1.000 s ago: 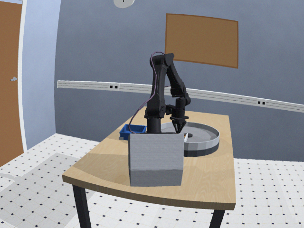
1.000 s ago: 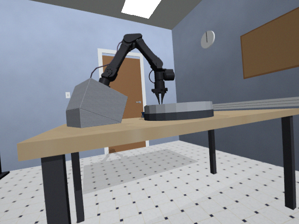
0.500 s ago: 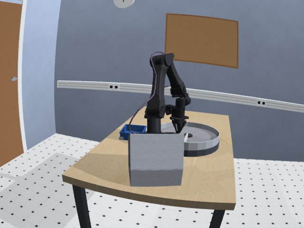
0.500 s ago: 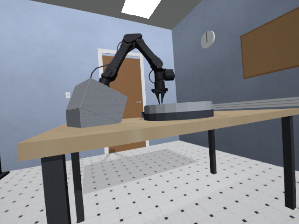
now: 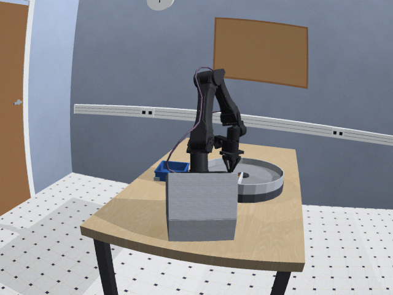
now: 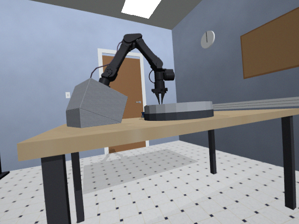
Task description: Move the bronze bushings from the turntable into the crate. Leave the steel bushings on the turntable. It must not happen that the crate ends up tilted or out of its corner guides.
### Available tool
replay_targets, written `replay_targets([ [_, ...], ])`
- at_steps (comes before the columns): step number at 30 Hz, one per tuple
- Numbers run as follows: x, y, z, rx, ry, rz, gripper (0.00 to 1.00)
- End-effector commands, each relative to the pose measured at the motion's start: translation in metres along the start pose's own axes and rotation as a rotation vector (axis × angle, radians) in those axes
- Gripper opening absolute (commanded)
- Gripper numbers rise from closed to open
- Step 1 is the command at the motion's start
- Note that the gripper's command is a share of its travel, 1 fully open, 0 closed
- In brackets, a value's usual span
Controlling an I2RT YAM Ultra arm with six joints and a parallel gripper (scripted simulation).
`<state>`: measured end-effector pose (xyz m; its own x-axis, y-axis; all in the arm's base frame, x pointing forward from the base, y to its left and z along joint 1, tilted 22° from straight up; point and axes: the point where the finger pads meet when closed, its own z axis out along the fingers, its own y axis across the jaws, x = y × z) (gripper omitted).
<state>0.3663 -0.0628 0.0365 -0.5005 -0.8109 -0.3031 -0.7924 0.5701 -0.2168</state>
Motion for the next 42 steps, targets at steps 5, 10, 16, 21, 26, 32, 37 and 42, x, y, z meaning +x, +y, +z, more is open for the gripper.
replay_targets([
  [5, -0.004, -0.014, -0.016, 0.041, -0.015, -0.002, 0.15],
  [10, -0.004, -0.014, -0.016, 0.041, -0.015, -0.002, 0.15],
  [16, -0.001, -0.012, -0.002, 0.018, -0.007, 0.004, 0.15],
  [21, -0.008, -0.013, 0.007, 0.028, -0.010, -0.006, 0.15],
  [26, -0.008, -0.014, 0.012, 0.028, -0.010, -0.006, 0.15],
  [32, -0.006, -0.015, 0.014, 0.029, -0.010, -0.004, 0.15],
  [37, -0.006, -0.014, 0.013, 0.024, -0.009, -0.002, 0.15],
  [42, -0.006, -0.014, 0.013, 0.024, -0.008, -0.002, 0.15],
])
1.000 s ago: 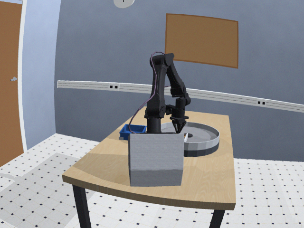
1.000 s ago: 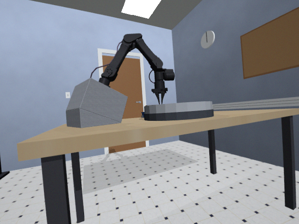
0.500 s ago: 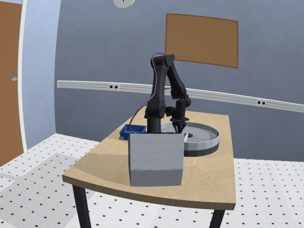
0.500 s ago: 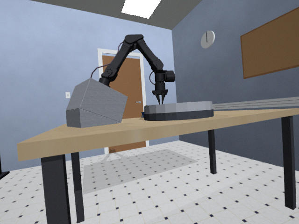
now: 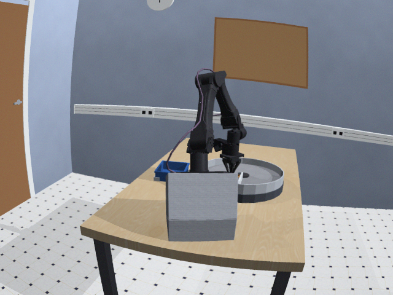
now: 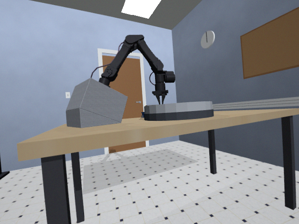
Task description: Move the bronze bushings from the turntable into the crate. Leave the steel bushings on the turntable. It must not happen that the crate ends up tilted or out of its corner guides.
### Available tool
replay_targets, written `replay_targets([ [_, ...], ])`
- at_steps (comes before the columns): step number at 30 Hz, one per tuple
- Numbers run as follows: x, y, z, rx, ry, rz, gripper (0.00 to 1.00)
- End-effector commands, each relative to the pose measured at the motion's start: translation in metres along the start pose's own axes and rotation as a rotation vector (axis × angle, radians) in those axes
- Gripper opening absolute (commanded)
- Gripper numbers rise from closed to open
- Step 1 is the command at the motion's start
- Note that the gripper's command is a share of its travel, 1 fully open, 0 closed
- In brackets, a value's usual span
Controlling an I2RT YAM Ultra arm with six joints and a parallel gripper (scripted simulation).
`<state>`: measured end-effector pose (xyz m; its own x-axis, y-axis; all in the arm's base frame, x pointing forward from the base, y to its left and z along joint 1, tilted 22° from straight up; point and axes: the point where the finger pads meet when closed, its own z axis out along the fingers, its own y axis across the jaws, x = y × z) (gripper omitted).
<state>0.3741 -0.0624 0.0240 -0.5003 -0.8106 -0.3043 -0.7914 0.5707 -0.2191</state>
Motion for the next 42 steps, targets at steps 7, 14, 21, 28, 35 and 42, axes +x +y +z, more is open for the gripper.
replay_targets([
  [7, -0.0052, -0.0104, -0.0009, 0.021, -0.007, -0.002, 0.15],
  [14, -0.0052, -0.0104, -0.0009, 0.021, -0.007, -0.002, 0.15],
  [21, -0.0052, -0.0104, -0.0009, 0.021, -0.007, -0.002, 0.15],
  [28, -0.0069, -0.0111, 0.0021, 0.025, -0.009, -0.006, 0.15],
  [35, -0.0071, -0.0094, 0.0036, 0.019, -0.008, -0.009, 0.15],
  [42, -0.0070, -0.0093, 0.0036, 0.019, -0.008, -0.008, 0.15],
])
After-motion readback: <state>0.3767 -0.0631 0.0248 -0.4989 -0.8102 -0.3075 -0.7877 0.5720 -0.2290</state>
